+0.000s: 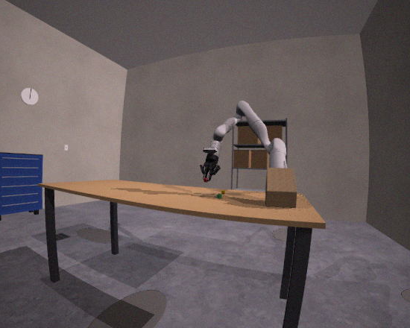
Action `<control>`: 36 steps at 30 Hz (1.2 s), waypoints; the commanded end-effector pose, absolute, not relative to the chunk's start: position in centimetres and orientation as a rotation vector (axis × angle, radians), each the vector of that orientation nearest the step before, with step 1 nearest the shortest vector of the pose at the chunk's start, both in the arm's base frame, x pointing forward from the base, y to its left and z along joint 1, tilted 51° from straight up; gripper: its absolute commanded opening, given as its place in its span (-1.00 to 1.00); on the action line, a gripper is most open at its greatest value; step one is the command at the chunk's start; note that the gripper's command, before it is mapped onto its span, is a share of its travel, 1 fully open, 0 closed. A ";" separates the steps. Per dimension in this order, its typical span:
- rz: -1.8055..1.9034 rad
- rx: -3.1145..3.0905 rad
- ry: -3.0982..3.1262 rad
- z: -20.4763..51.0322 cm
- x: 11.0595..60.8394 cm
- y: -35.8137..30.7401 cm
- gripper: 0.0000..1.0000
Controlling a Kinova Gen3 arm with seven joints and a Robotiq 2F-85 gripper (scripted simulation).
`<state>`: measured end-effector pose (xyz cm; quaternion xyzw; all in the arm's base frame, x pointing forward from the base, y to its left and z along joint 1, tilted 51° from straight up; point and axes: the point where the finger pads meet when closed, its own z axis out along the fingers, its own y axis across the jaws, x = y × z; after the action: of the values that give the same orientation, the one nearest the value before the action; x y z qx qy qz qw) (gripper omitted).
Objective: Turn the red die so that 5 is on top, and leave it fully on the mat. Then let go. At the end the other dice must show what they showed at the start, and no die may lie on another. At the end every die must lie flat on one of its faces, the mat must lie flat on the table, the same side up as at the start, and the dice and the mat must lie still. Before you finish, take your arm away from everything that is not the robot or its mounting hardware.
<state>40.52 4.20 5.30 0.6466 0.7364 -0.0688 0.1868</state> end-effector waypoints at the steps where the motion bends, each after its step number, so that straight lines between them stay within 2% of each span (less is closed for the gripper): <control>1: -0.176 1.832 2.074 5.4 40.6 4.2 -0.69; 36: 0.055 1.941 2.239 5.4 40.6 3.8 -0.69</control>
<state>40.33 4.25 5.09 0.6458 0.7580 0.0089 0.0912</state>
